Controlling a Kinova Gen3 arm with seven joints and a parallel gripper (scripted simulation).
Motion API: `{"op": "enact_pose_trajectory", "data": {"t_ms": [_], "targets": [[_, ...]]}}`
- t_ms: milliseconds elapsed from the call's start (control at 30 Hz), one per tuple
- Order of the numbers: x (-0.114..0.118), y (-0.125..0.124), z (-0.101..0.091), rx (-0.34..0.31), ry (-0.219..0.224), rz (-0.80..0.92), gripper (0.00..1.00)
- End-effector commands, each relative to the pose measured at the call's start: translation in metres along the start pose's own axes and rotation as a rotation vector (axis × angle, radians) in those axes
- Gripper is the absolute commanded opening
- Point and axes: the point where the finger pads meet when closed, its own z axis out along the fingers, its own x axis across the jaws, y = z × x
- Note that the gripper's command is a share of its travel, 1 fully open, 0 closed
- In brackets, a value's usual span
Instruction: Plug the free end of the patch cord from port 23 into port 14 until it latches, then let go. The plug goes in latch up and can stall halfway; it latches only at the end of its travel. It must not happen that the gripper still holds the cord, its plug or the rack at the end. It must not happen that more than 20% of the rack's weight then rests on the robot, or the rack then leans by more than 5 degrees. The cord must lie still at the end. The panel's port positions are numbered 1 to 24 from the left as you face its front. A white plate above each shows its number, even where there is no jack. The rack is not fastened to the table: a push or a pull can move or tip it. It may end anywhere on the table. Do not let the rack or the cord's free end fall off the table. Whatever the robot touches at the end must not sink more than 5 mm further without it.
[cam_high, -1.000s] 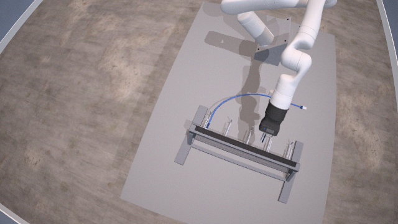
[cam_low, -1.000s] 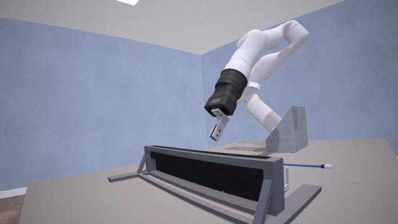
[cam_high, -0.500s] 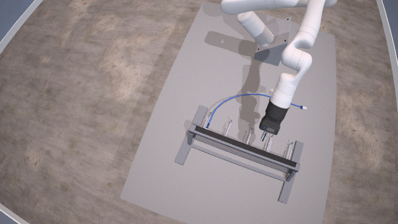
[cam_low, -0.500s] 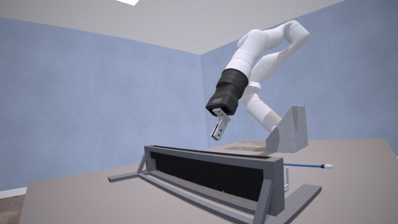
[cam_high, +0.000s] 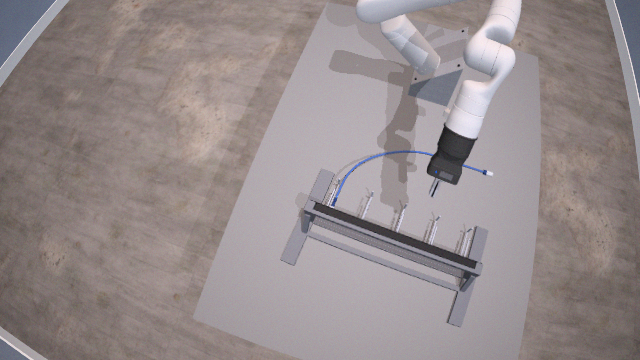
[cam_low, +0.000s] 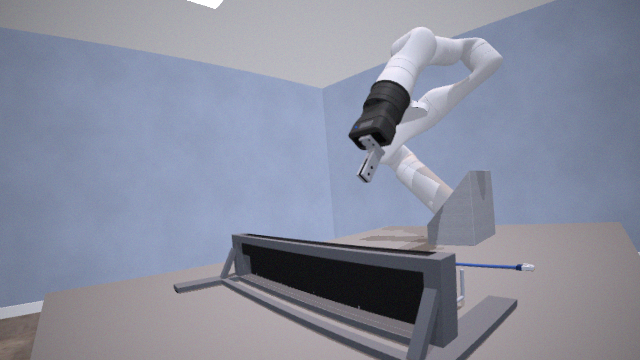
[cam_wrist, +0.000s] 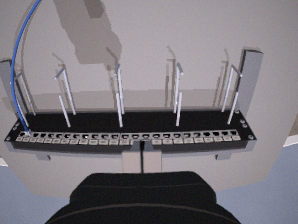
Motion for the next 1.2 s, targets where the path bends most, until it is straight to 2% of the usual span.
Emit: {"op": "enact_pose_trajectory", "data": {"t_ms": [0,200,600,833,900,1167], "targets": [[0.005,0.001,-0.031,-0.011,0.014,0.002,0.00],[0.007,0.003,-0.050,-0.020,0.015,-0.004,0.00],[0.000,0.002,-0.050,-0.017,0.013,-0.001,0.00],[-0.027,0.001,-0.048,-0.014,0.011,-0.016,0.00],[-0.027,0.001,-0.048,-0.014,0.011,-0.016,0.00],[-0.067,0.001,-0.047,-0.013,0.011,-0.017,0.00]]}}
